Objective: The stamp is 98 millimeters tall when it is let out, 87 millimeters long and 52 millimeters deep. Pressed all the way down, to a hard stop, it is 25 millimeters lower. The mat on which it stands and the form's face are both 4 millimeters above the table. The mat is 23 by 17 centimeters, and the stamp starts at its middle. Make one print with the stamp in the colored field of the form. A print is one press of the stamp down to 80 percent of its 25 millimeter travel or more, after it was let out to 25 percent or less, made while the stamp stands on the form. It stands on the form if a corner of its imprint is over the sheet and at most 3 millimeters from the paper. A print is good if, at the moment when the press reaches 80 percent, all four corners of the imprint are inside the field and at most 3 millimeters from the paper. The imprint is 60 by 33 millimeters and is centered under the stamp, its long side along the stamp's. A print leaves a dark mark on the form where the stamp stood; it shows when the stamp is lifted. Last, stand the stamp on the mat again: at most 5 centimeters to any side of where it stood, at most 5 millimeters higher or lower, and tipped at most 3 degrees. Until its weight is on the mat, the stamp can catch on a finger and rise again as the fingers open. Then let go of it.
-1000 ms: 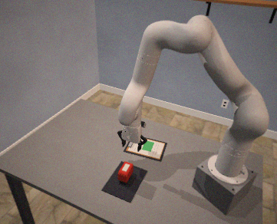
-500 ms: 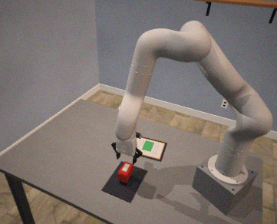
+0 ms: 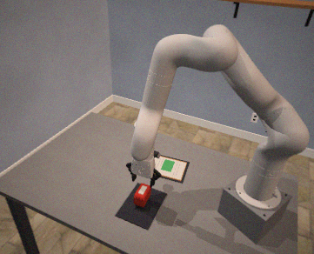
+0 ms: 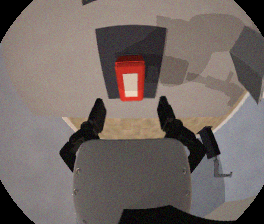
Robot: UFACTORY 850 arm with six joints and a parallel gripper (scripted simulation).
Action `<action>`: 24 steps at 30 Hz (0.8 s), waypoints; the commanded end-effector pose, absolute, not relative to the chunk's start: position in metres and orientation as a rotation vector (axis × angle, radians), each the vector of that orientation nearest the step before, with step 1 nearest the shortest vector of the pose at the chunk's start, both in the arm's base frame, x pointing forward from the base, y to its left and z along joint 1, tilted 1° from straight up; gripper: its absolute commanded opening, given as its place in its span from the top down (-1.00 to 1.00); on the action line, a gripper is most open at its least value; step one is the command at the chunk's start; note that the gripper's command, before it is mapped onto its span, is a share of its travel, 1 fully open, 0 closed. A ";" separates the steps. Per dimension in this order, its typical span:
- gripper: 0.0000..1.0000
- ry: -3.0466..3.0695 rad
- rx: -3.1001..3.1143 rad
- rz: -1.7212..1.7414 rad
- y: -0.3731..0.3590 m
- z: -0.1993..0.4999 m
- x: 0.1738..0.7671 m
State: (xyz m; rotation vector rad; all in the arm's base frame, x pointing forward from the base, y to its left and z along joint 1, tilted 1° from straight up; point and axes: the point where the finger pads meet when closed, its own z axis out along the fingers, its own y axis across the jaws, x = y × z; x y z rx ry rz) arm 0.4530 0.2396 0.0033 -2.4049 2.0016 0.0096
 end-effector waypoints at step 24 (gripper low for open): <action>-0.94 2.001 -2.404 0.009 0.241 -0.088 0.454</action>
